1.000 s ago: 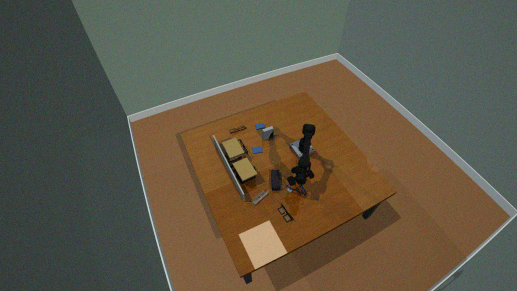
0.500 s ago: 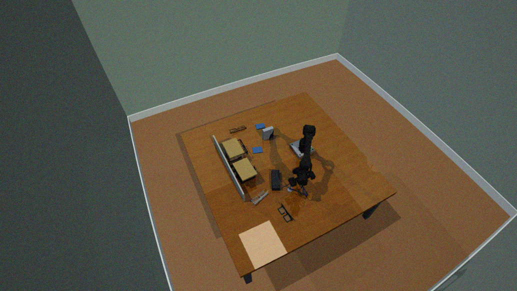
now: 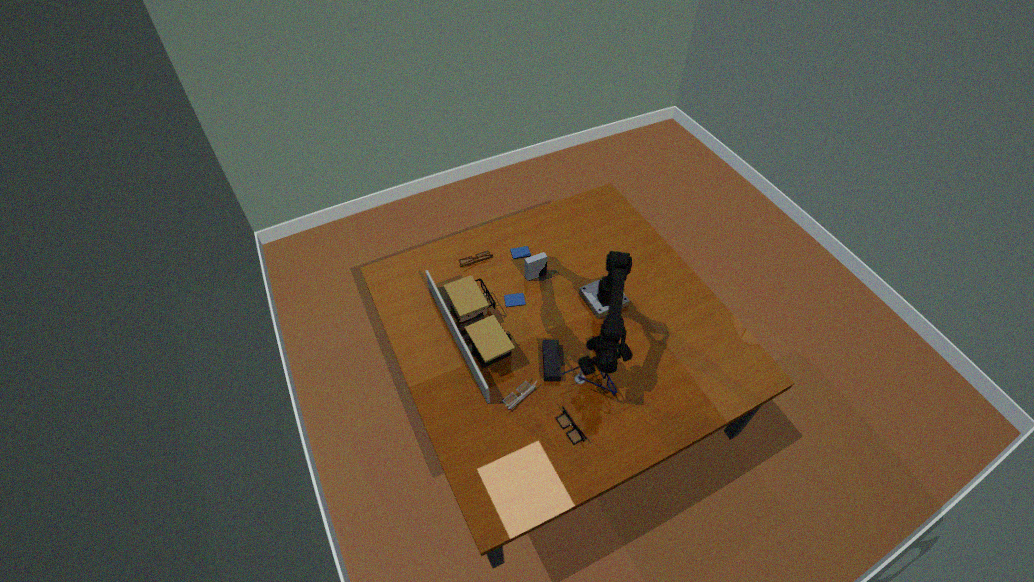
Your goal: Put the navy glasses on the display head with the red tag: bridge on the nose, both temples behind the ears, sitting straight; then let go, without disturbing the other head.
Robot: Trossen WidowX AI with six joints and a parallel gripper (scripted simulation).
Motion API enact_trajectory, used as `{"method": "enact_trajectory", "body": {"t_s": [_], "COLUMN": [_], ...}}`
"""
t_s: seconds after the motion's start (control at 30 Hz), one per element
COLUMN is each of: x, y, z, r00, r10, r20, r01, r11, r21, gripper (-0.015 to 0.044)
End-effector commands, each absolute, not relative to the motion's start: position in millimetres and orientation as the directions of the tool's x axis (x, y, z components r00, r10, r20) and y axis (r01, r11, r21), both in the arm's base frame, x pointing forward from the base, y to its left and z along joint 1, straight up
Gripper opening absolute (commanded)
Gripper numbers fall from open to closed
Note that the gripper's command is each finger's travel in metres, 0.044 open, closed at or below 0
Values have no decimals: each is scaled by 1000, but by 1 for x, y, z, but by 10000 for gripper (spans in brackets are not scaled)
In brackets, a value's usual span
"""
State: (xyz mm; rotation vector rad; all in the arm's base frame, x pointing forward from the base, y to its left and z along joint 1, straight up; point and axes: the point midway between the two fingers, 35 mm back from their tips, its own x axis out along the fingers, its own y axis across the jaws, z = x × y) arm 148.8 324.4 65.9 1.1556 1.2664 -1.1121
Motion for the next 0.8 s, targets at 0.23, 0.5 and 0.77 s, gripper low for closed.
{"method": "enact_trajectory", "body": {"t_s": [0.23, 0.5, 0.77], "x": [147, 147, 148], "y": [326, 326, 322], "z": [66, 66, 66], "r00": [9, 9, 9], "r10": [29, 29, 29], "r20": [-1000, -1000, -1000], "r01": [994, 994, 994], "r11": [108, 108, 108], "r21": [12, 12, 12], "gripper": [0, 0, 0]}}
